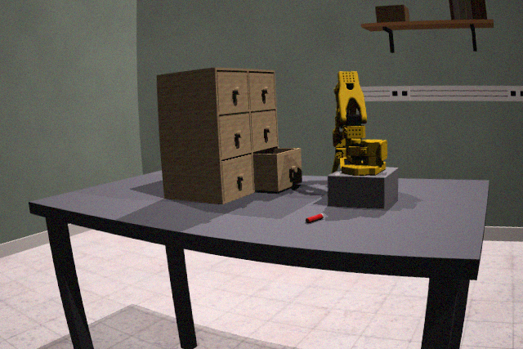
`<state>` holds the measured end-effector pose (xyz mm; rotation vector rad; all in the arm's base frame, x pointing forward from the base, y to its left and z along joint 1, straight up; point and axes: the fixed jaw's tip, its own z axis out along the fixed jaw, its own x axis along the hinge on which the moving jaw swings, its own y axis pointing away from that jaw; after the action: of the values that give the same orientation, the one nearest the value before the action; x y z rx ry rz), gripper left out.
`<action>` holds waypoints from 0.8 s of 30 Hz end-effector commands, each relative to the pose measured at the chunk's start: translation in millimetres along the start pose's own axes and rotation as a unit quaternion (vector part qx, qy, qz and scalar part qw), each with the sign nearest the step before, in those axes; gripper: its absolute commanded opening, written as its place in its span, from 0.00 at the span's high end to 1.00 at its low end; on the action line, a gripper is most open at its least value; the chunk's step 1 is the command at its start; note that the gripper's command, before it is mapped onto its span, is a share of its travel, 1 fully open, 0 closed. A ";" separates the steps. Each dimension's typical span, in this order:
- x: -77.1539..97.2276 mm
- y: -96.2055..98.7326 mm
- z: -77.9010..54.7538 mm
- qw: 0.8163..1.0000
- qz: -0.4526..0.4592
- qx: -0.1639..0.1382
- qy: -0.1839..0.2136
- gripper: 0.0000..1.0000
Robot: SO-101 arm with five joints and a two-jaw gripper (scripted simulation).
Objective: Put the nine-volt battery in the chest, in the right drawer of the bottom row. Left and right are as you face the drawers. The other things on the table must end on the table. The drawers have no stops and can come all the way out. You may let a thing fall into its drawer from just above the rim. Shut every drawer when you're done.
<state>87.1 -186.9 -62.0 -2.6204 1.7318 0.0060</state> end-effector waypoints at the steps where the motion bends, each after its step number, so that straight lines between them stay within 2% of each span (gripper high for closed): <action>1: 0.9 0.2 1.7 1.000 -0.001 0.001 0.001 0.76; 24: 0.9 0.2 1.7 1.000 -0.001 0.001 0.001 0.89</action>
<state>87.3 -186.9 -62.0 -2.6202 1.7312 0.0050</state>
